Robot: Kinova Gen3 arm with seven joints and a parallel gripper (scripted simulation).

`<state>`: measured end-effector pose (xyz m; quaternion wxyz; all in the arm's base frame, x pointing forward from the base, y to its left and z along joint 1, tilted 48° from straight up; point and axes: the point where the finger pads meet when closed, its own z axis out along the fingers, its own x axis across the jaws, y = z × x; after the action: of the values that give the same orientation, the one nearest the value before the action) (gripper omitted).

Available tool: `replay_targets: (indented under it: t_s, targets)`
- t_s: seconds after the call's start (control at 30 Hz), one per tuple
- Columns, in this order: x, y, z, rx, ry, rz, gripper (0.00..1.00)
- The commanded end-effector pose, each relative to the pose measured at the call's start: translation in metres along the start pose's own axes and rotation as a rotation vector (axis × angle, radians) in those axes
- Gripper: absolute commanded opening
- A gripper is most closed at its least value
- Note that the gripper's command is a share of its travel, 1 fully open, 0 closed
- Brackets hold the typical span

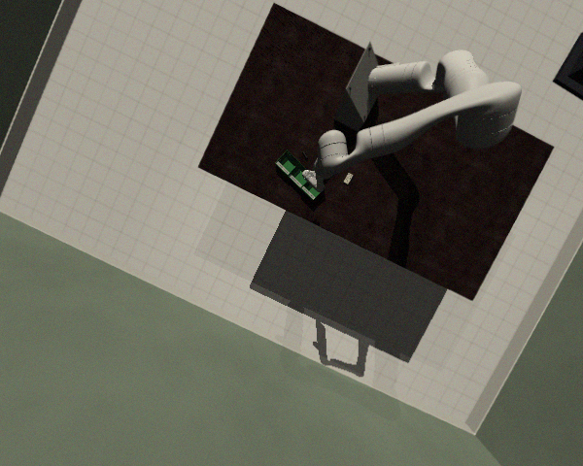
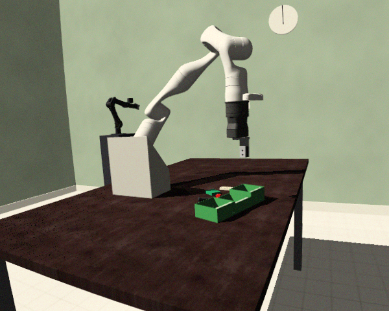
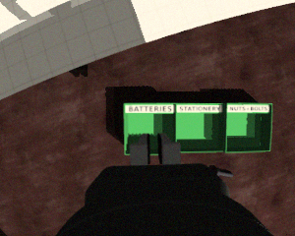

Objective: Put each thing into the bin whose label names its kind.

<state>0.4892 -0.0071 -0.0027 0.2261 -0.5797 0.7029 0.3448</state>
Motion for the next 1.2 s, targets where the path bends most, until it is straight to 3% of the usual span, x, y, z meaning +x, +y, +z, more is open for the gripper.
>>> replay_targets:
  t_s: [0.0, 0.07, 0.4, 0.43, 0.67, 0.73, 1.1, 1.17]
  targets:
    - [0.0, -0.008, -0.035, 0.031, 0.006, -0.006, 0.31]
    - [0.0, -0.007, -0.052, 0.031, 0.006, -0.006, 0.31]
    - [0.0, -0.007, -0.053, 0.031, 0.006, -0.006, 0.31]
    - [0.003, -0.002, -0.047, 0.031, 0.007, -0.056, 0.62]
    - [0.022, 0.038, -0.009, 0.029, 0.013, -0.396, 0.62]
    - [0.022, 0.038, -0.009, 0.029, 0.013, -0.396, 0.62]
    - [0.051, 0.101, 0.051, 0.021, 0.025, -0.912, 0.62]
    - [0.057, 0.112, 0.062, 0.026, 0.02, -0.939, 0.62]
